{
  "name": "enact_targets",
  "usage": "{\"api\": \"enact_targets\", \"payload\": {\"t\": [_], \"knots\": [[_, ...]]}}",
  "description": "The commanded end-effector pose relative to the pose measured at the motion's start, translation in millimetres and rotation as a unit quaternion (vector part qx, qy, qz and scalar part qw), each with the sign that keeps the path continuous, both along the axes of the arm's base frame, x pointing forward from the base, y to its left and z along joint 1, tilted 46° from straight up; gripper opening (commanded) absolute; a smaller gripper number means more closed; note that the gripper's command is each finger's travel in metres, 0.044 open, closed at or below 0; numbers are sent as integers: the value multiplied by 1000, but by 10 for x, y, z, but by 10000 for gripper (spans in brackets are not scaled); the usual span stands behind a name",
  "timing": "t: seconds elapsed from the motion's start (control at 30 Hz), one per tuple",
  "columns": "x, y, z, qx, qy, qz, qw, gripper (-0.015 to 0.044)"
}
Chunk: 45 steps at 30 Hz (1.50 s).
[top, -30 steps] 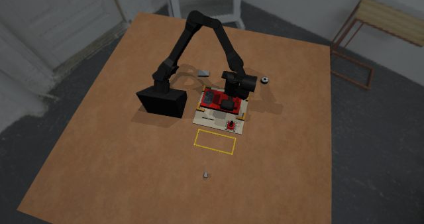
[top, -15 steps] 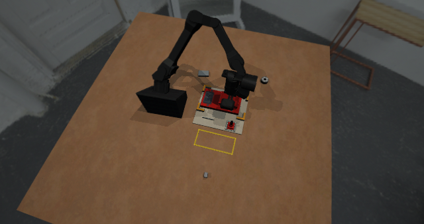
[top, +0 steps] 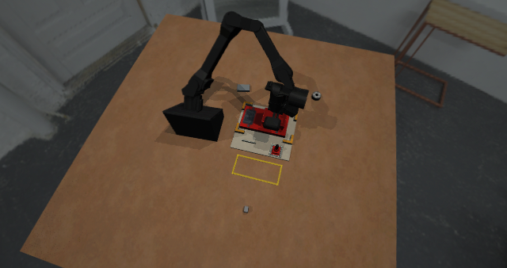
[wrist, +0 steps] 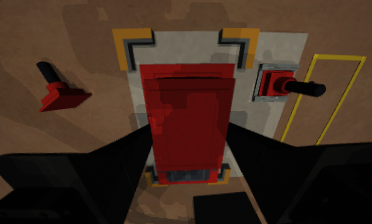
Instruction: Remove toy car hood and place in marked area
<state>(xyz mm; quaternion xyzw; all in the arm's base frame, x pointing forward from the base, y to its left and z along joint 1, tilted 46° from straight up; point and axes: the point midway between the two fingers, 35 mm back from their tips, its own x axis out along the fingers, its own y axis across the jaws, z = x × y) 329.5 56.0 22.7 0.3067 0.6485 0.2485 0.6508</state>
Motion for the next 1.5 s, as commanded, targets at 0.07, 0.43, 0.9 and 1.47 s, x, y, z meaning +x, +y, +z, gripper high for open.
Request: {"api": "enact_targets", "payload": {"t": [0.07,0.43,0.9,1.47], "knots": [[4,-43,29,-3,-2,0,1000,0],[4,-192,166,-4,-2,0,1000,0],[12,-500,180,-5,1,-3,1000,0],[-8,-1083,-318,-15,0,-5,1000,0]]}}
